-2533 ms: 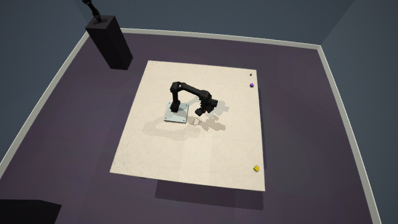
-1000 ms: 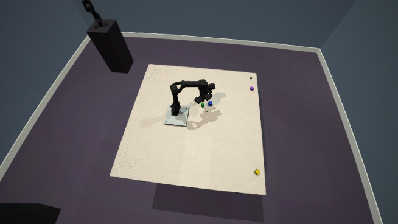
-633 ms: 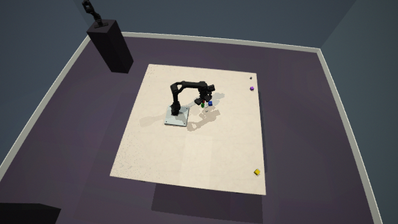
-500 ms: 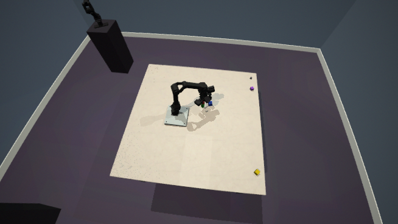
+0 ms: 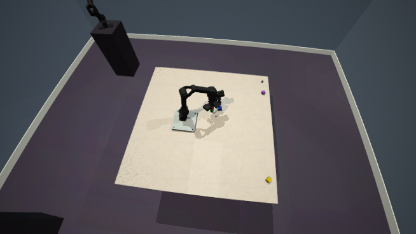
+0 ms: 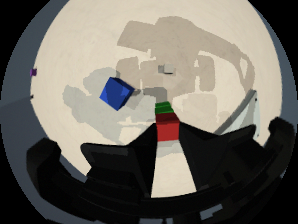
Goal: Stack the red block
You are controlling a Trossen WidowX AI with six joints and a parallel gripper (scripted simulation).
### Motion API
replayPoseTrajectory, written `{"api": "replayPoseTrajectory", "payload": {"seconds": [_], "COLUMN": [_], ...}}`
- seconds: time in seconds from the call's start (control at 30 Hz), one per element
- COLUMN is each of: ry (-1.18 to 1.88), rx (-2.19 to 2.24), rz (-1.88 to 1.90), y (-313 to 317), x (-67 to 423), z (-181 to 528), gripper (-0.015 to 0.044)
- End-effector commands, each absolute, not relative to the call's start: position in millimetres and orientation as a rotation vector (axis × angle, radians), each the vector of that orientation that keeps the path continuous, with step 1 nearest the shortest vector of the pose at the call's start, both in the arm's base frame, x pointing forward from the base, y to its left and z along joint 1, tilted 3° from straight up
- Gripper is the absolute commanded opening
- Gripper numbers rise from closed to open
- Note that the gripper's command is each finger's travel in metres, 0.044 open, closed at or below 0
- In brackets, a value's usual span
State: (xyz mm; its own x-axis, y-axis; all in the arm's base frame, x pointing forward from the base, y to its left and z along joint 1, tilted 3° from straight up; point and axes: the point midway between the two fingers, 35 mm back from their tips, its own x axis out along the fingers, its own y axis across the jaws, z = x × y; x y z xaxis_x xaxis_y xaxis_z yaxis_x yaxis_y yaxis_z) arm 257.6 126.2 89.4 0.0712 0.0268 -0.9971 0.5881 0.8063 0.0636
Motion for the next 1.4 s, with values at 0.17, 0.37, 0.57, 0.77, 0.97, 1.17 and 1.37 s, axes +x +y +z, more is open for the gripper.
{"api": "replayPoseTrajectory", "payload": {"seconds": [0.17,0.37,0.57,0.77,0.97,1.17,1.37], "ry": [1.456,1.456,1.456,1.458,1.458,1.458,1.458], "rx": [0.531,0.531,0.531,0.525,0.525,0.525,0.525], "rz": [-0.455,-0.455,-0.455,-0.457,-0.457,-0.457,-0.457], "y": [126.4,126.4,126.4,125.7,125.7,125.7,125.7], "x": [257.6,257.7,257.7,256.8,256.8,256.8,256.8], "z": [88.0,87.2,87.2,88.6,88.6,88.6,88.6], "gripper": [0.0,0.0,0.0,0.0026,0.0184,0.0341,0.044]}}
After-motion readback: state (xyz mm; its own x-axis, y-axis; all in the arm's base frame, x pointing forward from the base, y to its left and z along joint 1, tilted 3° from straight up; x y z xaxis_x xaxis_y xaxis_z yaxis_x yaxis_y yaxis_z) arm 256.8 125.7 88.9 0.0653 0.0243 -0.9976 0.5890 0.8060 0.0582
